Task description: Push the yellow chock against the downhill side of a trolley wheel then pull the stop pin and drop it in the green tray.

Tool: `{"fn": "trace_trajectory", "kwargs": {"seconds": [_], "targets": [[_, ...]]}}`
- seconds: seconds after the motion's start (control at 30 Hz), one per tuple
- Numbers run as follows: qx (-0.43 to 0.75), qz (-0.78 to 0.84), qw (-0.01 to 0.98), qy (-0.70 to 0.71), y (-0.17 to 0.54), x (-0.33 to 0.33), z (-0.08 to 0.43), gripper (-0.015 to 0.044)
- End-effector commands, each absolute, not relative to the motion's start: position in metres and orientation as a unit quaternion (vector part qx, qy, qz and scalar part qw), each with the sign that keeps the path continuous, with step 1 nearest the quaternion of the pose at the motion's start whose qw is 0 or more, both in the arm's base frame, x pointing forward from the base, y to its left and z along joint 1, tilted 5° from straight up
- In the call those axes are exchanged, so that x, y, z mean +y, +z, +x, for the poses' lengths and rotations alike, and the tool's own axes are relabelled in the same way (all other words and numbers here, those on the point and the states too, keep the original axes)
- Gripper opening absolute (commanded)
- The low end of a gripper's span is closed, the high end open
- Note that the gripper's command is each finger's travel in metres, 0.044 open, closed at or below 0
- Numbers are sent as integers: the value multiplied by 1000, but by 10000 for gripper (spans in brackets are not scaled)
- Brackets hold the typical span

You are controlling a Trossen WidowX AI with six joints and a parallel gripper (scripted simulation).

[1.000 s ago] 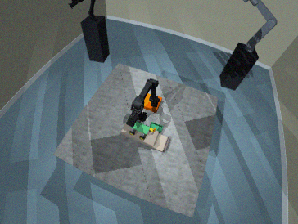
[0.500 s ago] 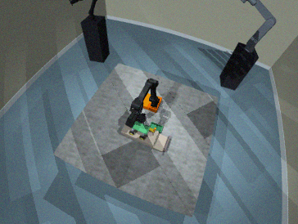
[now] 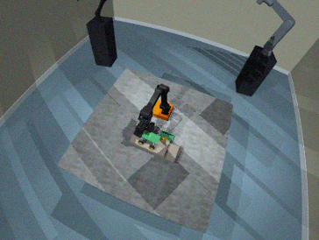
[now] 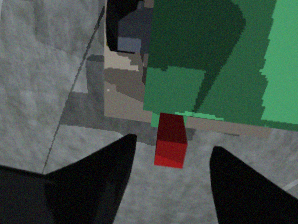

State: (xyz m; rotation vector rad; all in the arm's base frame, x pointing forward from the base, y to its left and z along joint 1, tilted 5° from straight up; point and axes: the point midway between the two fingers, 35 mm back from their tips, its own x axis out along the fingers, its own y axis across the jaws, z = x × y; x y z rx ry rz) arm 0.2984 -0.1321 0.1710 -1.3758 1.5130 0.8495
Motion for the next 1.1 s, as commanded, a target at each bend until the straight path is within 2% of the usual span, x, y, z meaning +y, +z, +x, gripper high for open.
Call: {"fn": "trace_trajectory", "kwargs": {"seconds": [0.0,0.67,0.8,1.07], "targets": [[612,-555,445,345,165,-135,298,190],[612,-556,444,345,139,-145,297,190],[613,-556,445,343,143,-144,298,85],[613,-556,445,343,143,-144,298,32]]}}
